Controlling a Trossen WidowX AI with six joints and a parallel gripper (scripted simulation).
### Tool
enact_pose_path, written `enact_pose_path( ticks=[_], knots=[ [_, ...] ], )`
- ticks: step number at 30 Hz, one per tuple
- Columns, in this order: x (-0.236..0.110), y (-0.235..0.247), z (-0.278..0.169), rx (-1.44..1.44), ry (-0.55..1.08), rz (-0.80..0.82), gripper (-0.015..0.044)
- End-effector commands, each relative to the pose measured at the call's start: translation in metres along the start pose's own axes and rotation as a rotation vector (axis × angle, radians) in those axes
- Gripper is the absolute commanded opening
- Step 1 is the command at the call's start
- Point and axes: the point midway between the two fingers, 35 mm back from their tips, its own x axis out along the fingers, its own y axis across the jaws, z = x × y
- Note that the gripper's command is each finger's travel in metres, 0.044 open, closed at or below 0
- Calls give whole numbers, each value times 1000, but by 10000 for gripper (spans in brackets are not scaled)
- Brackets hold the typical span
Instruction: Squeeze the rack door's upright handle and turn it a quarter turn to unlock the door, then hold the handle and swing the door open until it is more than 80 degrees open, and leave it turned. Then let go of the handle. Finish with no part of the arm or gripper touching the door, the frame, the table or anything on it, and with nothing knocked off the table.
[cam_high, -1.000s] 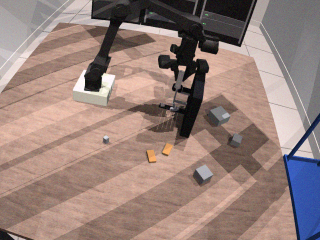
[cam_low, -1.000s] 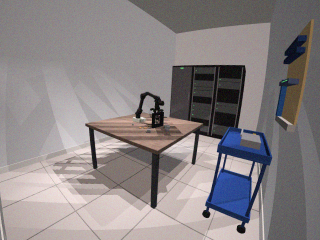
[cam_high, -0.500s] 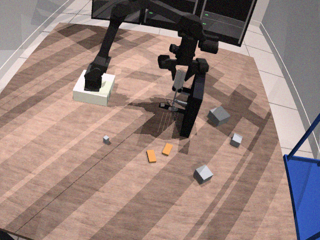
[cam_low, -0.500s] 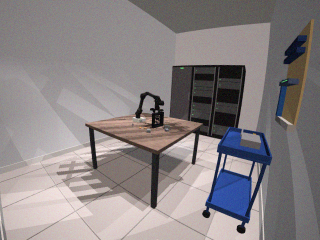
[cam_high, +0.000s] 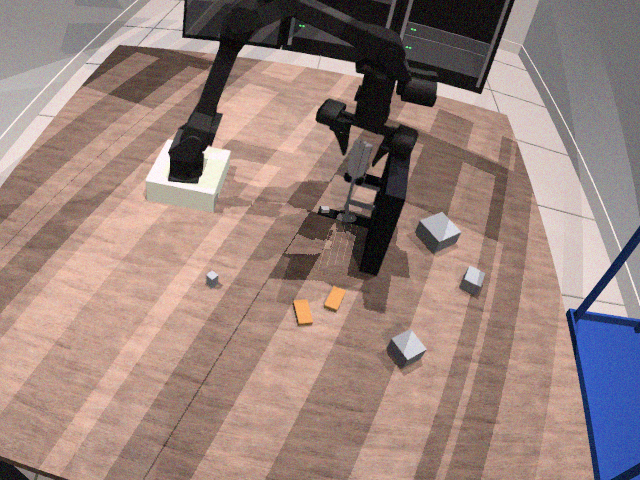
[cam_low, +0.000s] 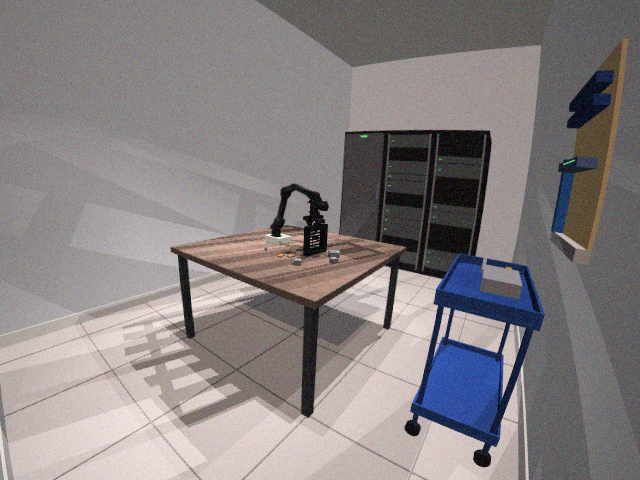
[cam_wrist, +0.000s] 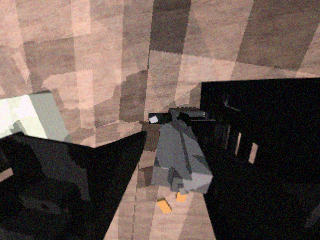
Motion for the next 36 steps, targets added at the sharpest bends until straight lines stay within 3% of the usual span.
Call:
enact_pose_path(
  ticks=[1,36],
  knots=[
    [1,-2,-3,202,8,-5,282],
    [1,-2,-3,1936,2,-10,282]
  ],
)
